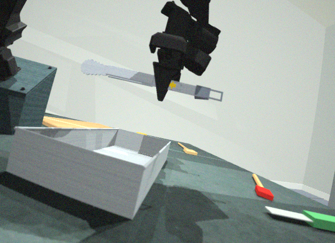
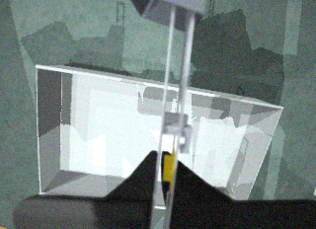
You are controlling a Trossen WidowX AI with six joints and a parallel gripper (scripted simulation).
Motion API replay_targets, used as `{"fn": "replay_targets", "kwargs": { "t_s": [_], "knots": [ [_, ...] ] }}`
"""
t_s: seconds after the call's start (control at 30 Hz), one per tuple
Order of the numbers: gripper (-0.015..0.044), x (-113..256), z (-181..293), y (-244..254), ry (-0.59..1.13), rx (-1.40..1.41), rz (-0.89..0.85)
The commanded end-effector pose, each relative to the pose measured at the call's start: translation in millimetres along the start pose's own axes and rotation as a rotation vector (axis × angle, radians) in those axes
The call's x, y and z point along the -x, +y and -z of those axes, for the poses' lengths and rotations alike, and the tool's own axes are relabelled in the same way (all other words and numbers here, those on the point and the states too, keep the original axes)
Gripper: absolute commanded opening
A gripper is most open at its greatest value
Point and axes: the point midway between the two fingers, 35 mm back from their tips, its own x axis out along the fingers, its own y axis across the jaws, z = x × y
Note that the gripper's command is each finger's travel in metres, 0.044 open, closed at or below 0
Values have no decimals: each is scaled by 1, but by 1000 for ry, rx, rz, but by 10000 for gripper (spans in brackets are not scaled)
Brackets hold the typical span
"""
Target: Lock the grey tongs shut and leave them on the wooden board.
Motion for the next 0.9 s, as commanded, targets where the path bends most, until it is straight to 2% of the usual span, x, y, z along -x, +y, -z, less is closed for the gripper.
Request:
{"fn": "replay_targets", "kwargs": {
  "t_s": [0.0, 0.87],
  "knots": [
    [-150, 3, 3, 25, -2, -64, -15],
    [-150, 10, 55, 167, 15, -636, -37]
  ]
}}
